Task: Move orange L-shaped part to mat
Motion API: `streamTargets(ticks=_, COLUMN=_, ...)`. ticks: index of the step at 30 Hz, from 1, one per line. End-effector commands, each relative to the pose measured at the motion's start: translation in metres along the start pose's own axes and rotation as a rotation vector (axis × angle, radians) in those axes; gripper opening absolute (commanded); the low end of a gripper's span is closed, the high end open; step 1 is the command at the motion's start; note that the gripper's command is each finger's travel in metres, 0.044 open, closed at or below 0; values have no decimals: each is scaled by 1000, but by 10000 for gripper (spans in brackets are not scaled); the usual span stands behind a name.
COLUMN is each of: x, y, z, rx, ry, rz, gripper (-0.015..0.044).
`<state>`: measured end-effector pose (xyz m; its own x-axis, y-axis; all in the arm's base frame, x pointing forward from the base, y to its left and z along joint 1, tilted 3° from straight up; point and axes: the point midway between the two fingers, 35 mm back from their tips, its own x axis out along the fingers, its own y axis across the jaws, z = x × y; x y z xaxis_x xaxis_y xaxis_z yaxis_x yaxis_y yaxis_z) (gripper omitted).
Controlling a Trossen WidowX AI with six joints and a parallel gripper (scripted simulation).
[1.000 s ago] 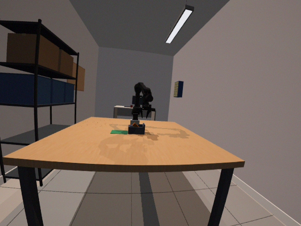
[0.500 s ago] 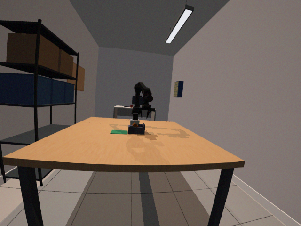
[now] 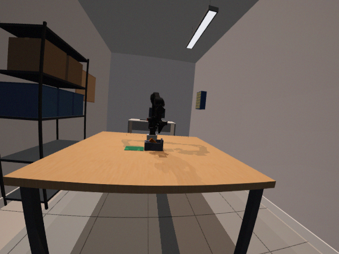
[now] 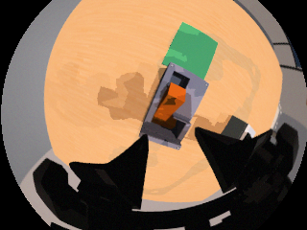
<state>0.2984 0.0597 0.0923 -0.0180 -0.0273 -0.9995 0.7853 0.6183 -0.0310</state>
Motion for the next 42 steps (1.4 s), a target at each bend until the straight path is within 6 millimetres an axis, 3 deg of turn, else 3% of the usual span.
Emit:
streamTargets(ticks=1, x=-2, y=-13, z=26, rx=541, ry=-8, rz=-6, gripper=280)
streamTargets(ticks=9, x=-1, y=-13, z=26, rx=541, ry=-8, rz=-6, gripper=280)
streamTargets(ticks=16, x=27, y=-13, z=26, rx=541, ry=-8, rz=-6, gripper=280)
streamTargets(ticks=42, x=63, y=-13, z=26, rx=541, ry=-8, rz=-6, gripper=280)
